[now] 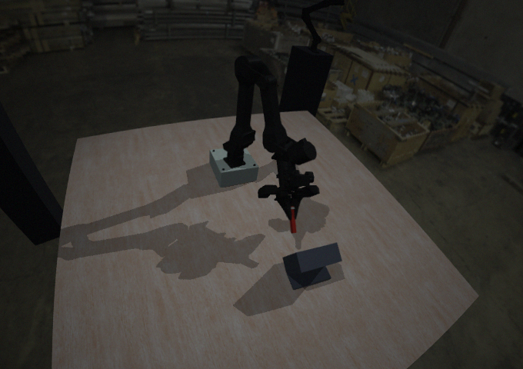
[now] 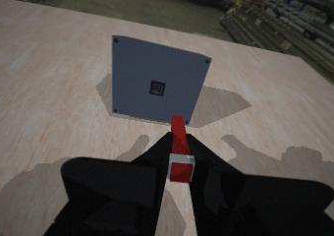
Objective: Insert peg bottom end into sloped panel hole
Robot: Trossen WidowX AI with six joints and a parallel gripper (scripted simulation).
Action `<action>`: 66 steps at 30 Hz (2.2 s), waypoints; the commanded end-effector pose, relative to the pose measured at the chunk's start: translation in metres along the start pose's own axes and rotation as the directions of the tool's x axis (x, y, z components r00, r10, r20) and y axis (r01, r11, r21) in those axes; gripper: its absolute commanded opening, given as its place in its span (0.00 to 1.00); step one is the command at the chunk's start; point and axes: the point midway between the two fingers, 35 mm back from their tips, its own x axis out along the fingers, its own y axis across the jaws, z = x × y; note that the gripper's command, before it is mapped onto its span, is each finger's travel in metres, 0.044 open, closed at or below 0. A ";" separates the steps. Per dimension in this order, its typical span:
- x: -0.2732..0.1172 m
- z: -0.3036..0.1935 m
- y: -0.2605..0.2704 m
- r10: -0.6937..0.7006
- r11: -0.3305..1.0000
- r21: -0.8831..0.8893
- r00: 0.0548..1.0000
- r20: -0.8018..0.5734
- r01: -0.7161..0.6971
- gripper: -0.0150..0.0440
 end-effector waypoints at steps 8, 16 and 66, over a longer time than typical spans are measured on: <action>-0.010 -0.002 0.007 0.021 0.999 0.037 0.998 0.055 -0.023 0.25; -0.014 -0.002 0.011 0.035 0.998 0.055 0.996 0.083 -0.039 0.25; 0.019 0.008 0.022 0.066 0.992 0.097 0.987 0.143 -0.081 0.25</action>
